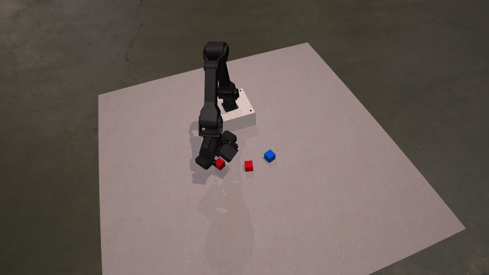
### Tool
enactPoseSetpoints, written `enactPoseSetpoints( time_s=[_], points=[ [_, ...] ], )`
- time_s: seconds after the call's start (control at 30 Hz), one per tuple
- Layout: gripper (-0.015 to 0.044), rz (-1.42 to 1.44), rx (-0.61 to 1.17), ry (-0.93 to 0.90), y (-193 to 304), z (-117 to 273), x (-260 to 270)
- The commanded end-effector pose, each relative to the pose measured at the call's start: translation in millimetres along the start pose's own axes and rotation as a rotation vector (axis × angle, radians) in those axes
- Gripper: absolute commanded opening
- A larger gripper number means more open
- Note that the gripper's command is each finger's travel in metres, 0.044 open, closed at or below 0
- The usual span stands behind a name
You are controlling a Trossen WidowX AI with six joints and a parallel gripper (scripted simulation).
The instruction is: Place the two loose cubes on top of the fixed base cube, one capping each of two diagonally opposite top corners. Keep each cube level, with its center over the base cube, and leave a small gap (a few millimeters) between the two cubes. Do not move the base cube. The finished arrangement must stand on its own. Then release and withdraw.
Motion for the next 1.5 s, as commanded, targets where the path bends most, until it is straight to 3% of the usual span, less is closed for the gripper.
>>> enactPoseSetpoints(
  time_s=[0.0,0.4,0.6,1.47],
  points=[
    [0.0265,0.003,0.007,-0.009,1,-10,1],
    [0.0265,0.003,0.007,-0.009,1,-27,2],
    [0.0107,0.003,0.007,-0.009,1,-27,2],
    [0.0105,0.003,0.007,-0.008,-1,39,-5]
  ],
)
Point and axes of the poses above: the point midway between the two fingers, 35 mm back from their tips, its own z axis back along the fingers, its own x axis across the jaws, y = z × x, the point moved 7 cm from there along z, back along the fingers, and after that the axes turned 14 degrees about z, right-handed, at the moved point
